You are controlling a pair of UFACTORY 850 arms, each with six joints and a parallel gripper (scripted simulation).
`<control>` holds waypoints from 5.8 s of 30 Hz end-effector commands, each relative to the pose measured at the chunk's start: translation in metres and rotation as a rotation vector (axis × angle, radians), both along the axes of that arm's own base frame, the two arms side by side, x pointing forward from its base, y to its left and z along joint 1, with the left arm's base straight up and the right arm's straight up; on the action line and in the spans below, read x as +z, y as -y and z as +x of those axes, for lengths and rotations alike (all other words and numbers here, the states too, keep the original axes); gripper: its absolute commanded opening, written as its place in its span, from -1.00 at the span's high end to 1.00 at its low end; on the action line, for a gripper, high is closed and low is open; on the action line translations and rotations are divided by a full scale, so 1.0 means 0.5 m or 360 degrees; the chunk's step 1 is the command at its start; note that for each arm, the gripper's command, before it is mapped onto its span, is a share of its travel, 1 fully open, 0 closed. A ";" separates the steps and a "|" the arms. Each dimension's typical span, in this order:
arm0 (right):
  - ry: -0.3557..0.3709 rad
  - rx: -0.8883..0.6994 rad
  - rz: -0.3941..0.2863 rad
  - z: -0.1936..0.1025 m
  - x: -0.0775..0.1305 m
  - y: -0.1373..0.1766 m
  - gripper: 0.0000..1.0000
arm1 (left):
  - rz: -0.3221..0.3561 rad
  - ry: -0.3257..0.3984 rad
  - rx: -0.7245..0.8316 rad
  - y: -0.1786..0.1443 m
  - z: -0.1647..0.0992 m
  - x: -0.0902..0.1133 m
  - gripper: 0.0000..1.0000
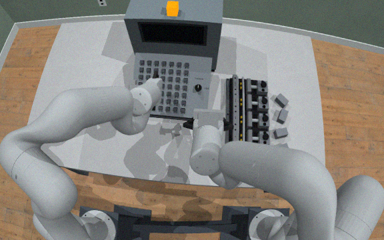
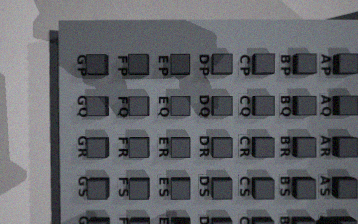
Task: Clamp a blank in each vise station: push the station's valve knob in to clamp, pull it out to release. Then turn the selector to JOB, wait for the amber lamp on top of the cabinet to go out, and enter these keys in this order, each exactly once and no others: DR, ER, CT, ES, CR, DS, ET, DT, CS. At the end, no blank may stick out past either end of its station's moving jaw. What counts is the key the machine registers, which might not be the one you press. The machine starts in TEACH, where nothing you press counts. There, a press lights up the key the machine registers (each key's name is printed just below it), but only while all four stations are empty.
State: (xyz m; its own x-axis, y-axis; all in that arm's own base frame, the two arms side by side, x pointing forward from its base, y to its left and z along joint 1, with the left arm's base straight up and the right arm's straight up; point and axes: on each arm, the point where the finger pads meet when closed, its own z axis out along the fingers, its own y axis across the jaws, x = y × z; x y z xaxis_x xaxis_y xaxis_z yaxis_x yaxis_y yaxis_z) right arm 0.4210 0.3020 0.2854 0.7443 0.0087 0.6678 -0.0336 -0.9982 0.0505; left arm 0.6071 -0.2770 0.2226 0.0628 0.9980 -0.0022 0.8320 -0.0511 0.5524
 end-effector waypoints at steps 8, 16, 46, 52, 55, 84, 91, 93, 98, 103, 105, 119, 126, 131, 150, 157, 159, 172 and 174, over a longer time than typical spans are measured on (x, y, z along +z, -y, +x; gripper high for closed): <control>0.0002 0.0000 0.0002 0.001 0.002 -0.001 -1.00 | 0.0003 -0.0006 0.0003 0.001 0.002 0.002 1.00; 0.0002 0.0000 0.0002 0.001 0.002 -0.001 -1.00 | 0.0003 -0.0006 0.0003 0.001 0.002 0.002 1.00; 0.0002 0.0000 0.0002 0.001 0.002 -0.001 -1.00 | 0.0003 -0.0006 0.0003 0.007 0.102 -0.151 1.00; 0.0002 0.0000 0.0002 0.001 0.002 -0.001 -1.00 | 0.0003 -0.0006 0.0003 0.007 0.102 -0.151 1.00; 0.0002 0.0000 0.0002 0.001 0.002 -0.001 -1.00 | 0.0003 -0.0006 0.0003 0.007 0.103 -0.152 1.00; 0.0002 0.0000 0.0002 0.001 0.002 -0.001 -1.00 | 0.0003 -0.0006 0.0003 0.008 0.113 -0.168 1.00; 0.0002 0.0000 0.0002 0.001 0.002 -0.001 -1.00 | 0.0003 -0.0006 0.0003 0.008 0.113 -0.168 1.00; 0.0002 0.0000 0.0002 0.001 0.002 -0.001 -1.00 | 0.0003 -0.0006 0.0003 0.008 0.113 -0.168 1.00; 0.0002 0.0000 0.0002 0.001 0.002 -0.001 -1.00 | 0.0003 -0.0006 0.0003 0.008 0.113 -0.168 1.00; 0.0002 0.0000 0.0002 0.001 0.002 -0.001 -1.00 | 0.0003 -0.0006 0.0003 0.008 0.113 -0.168 1.00; 0.0002 0.0000 0.0002 0.001 0.002 -0.001 -1.00 | 0.0003 -0.0006 0.0003 0.008 0.113 -0.168 1.00; 0.0002 0.0000 0.0002 0.001 0.002 -0.001 -1.00 | 0.0003 -0.0006 0.0003 0.006 0.089 -0.131 1.00; 0.0002 0.0000 0.0002 0.001 0.002 -0.001 -1.00 | 0.0003 -0.0006 0.0003 0.005 0.079 -0.115 1.00; 0.0002 0.0000 0.0002 0.001 0.002 -0.001 -1.00 | 0.0003 -0.0006 0.0003 0.005 0.078 -0.114 1.00; 0.0002 0.0000 0.0002 0.001 0.002 -0.001 -1.00 | 0.0002 -0.0006 0.0002 0.001 0.004 0.191 1.00; 0.0002 0.0000 0.0002 0.001 0.002 -0.001 -1.00 | 0.0002 -0.0006 0.0002 0.001 0.002 0.202 1.00; 0.0002 0.0000 0.0002 0.001 0.002 -0.001 -1.00 | 0.0002 -0.0006 0.0002 0.001 0.002 0.202 1.00; 0.0002 0.0000 0.0002 0.001 0.002 -0.001 -1.00 | 0.0002 -0.0006 0.0002 0.001 0.002 0.202 1.00; 0.0002 0.0000 0.0002 0.001 0.002 -0.001 -1.00 | 0.0002 -0.0001 0.0003 0.001 0.001 0.202 -1.00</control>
State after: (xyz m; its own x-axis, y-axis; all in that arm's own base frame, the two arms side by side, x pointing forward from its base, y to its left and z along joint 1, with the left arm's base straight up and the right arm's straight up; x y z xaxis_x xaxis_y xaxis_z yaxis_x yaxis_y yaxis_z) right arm 0.4210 0.3020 0.2854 0.7443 0.0087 0.6678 -0.0336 -0.9982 0.0505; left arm 0.6073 -0.2771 0.3222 0.0608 0.9982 0.0001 0.8339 -0.0509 0.5495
